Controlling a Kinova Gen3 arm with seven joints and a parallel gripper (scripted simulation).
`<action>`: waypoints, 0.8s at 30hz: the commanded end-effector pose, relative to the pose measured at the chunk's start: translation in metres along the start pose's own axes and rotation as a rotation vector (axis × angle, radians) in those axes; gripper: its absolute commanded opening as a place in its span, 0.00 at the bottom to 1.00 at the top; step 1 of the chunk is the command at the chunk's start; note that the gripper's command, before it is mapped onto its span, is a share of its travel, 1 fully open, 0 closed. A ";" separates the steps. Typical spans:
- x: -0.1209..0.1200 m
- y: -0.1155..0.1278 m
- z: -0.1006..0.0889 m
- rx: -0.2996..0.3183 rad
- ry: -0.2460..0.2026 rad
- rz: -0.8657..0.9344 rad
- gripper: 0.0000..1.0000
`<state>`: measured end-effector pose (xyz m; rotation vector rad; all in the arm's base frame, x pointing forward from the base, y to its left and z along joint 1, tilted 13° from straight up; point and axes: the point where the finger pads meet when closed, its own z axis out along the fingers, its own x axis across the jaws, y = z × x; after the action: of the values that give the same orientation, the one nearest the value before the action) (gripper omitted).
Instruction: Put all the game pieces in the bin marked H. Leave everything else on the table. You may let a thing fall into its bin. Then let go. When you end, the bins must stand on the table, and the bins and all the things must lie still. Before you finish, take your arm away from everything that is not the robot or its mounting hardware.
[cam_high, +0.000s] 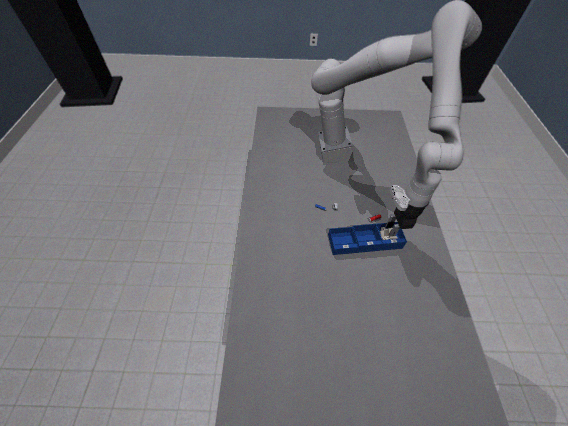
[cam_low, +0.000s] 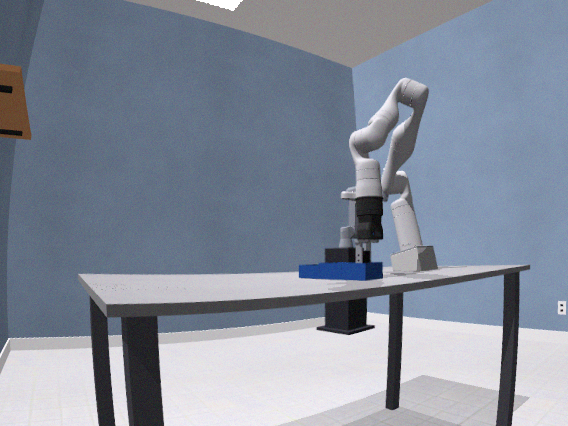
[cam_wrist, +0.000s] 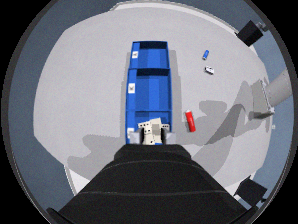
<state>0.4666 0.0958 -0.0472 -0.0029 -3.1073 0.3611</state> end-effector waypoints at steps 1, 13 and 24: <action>0.000 0.000 0.000 0.000 0.000 -0.002 0.65; 0.000 0.000 -0.029 0.000 0.000 0.002 0.65; 0.000 0.000 -0.026 0.000 0.000 -0.002 0.65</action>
<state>0.4654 0.0999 -0.0237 0.0005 -3.1028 0.3645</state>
